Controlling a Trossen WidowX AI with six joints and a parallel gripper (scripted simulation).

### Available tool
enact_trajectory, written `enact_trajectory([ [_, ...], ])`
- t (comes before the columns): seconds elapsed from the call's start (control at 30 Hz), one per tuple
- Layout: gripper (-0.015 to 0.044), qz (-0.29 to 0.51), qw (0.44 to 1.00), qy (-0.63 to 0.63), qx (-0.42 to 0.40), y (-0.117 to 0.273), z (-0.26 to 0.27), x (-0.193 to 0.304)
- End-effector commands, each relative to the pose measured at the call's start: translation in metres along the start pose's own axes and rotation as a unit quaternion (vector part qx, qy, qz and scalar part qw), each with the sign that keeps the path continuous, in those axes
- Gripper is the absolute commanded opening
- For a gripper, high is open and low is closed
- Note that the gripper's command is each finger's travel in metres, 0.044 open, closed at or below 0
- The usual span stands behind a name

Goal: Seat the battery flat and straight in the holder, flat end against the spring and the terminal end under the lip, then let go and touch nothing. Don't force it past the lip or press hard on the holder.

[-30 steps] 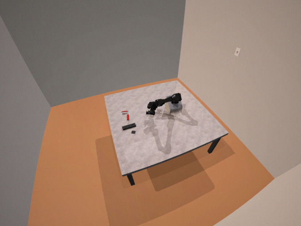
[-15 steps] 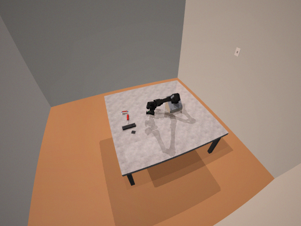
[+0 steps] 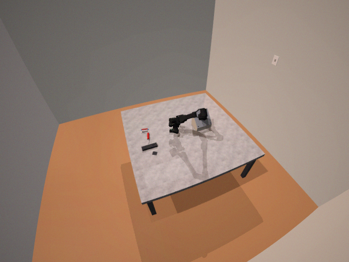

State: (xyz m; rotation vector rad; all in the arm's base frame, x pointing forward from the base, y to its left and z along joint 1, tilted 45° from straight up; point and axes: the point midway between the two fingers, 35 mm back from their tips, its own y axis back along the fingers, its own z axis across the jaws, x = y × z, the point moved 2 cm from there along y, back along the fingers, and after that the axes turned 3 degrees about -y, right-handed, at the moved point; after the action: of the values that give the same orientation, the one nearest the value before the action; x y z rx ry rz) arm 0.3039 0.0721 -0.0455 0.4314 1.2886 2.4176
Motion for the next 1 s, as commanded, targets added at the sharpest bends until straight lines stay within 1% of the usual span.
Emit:
enact_trajectory([
  [0.0,0.0060,0.022,1.000,-0.002,0.006,-0.0037,-0.0039,0.0048],
  [0.97,0.0060,0.098,0.995,0.006,0.014,-0.0063,-0.0004,-0.0007],
])
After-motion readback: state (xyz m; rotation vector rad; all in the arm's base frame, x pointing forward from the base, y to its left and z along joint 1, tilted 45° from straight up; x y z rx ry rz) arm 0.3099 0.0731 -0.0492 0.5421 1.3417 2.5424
